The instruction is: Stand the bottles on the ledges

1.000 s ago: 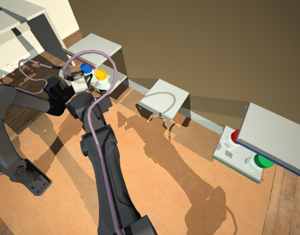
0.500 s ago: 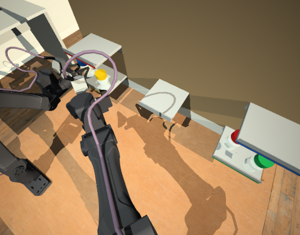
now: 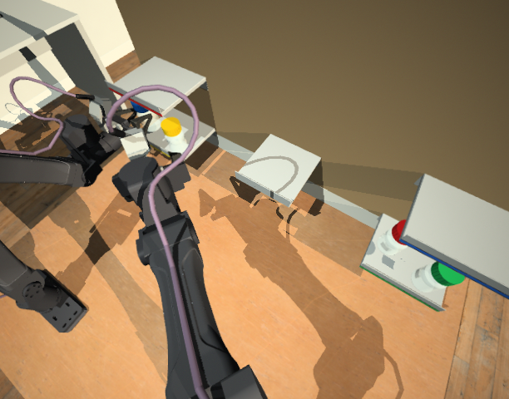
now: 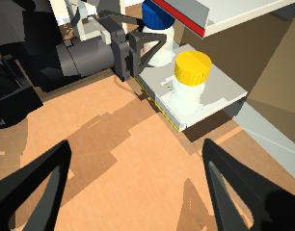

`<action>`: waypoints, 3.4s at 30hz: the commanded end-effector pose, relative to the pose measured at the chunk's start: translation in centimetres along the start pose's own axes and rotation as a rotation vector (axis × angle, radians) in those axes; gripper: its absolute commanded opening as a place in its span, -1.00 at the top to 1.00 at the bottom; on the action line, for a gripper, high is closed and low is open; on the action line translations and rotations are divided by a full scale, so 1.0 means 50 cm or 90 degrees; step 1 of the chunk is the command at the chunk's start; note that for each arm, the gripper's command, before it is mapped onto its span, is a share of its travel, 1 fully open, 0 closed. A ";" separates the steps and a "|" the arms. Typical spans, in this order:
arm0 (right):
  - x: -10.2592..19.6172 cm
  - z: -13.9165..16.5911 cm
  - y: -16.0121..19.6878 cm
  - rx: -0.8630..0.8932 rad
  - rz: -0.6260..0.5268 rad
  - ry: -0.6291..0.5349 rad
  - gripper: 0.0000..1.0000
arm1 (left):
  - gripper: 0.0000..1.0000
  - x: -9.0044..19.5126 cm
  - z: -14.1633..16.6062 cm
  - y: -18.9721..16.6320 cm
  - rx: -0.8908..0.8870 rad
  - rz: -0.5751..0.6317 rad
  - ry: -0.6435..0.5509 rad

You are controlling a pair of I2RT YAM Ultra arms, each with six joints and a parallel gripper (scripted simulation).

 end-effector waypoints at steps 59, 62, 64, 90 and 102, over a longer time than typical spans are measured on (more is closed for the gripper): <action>0.014 -0.048 -0.020 0.000 0.014 -0.037 -1.00 | 0.02 0.210 -0.021 0.002 -0.007 0.006 -0.027; 0.014 -0.048 -0.020 0.000 0.014 -0.037 -1.00 | 0.02 0.211 -0.033 -0.001 -0.010 0.010 -0.042; 0.014 -0.048 -0.020 0.000 0.014 -0.037 -1.00 | 0.02 0.216 -0.028 0.000 -0.009 0.009 -0.038; 0.171 -0.054 -0.096 -0.019 0.041 0.068 -1.00 | 0.02 0.213 -0.026 -0.004 -0.006 0.009 -0.031; 0.459 -0.099 -0.162 -0.041 0.100 0.080 -1.00 | 0.02 0.213 -0.026 -0.004 -0.006 0.009 -0.031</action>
Point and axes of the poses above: on each arm, the point where the finger pads meet when closed, its own x axis back along the fingers, its own y axis across the jaws, z = x × y, the point moved 7 cm from there along x, back along the fingers, and after that the axes turned 15 degrees about x, right-handed, at the moved point
